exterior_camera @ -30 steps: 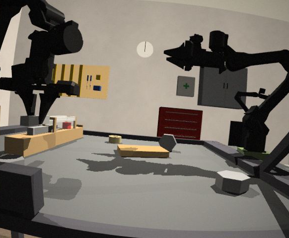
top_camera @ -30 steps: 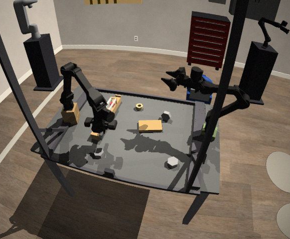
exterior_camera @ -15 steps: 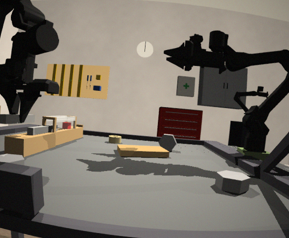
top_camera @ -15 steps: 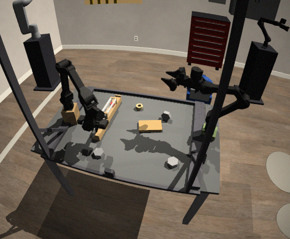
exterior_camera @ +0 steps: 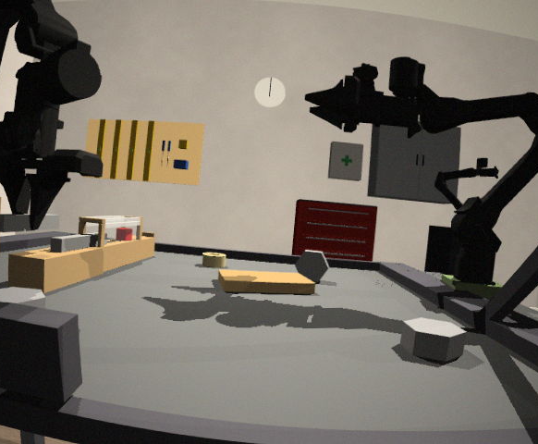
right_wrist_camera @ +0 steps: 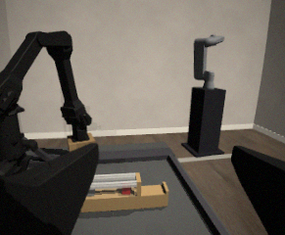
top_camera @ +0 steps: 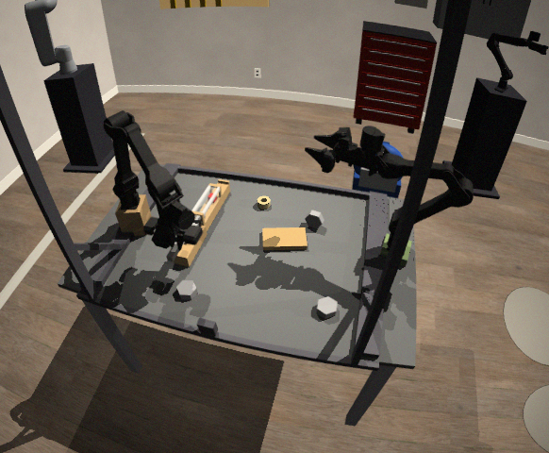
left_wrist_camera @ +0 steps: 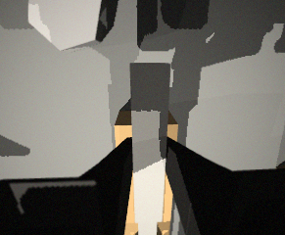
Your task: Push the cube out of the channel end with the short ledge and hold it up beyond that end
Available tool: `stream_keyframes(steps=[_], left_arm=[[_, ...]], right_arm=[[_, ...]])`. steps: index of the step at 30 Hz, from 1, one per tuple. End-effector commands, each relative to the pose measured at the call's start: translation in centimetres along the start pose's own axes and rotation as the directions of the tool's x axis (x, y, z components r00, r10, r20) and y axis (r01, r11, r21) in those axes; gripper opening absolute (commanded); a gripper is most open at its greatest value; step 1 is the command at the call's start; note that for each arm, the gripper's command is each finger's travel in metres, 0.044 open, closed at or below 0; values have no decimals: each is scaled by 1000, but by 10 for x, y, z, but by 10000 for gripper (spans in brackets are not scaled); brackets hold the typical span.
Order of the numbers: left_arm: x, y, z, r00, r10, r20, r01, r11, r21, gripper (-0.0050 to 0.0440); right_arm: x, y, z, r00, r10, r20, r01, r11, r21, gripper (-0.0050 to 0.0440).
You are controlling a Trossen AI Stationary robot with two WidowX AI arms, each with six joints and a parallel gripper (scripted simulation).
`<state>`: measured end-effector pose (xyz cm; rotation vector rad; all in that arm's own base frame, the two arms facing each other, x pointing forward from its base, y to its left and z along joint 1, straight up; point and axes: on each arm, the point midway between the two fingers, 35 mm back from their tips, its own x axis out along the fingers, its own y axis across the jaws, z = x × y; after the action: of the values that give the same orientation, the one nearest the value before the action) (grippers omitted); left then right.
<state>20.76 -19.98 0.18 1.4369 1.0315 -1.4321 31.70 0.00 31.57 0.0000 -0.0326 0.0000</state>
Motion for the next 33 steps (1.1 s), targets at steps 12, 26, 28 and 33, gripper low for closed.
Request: stream_keyframes(steps=[12, 26, 28, 33], left_arm=[[3, 2, 0, 1000, 15, 4, -15, 1000, 4, 0], [16, 2, 0, 1000, 9, 1, -9, 1000, 4, 0], [18, 2, 0, 1000, 8, 1, -8, 1000, 4, 0], [23, 2, 0, 1000, 6, 0, -6, 1000, 4, 0]], right_arm=[[-1, 0, 7, 1000, 0, 17, 0, 1000, 0, 400], [-1, 0, 7, 1000, 0, 17, 0, 1000, 0, 400], [-1, 0, 7, 1000, 0, 17, 0, 1000, 0, 400], [-1, 0, 7, 1000, 0, 17, 0, 1000, 0, 400]])
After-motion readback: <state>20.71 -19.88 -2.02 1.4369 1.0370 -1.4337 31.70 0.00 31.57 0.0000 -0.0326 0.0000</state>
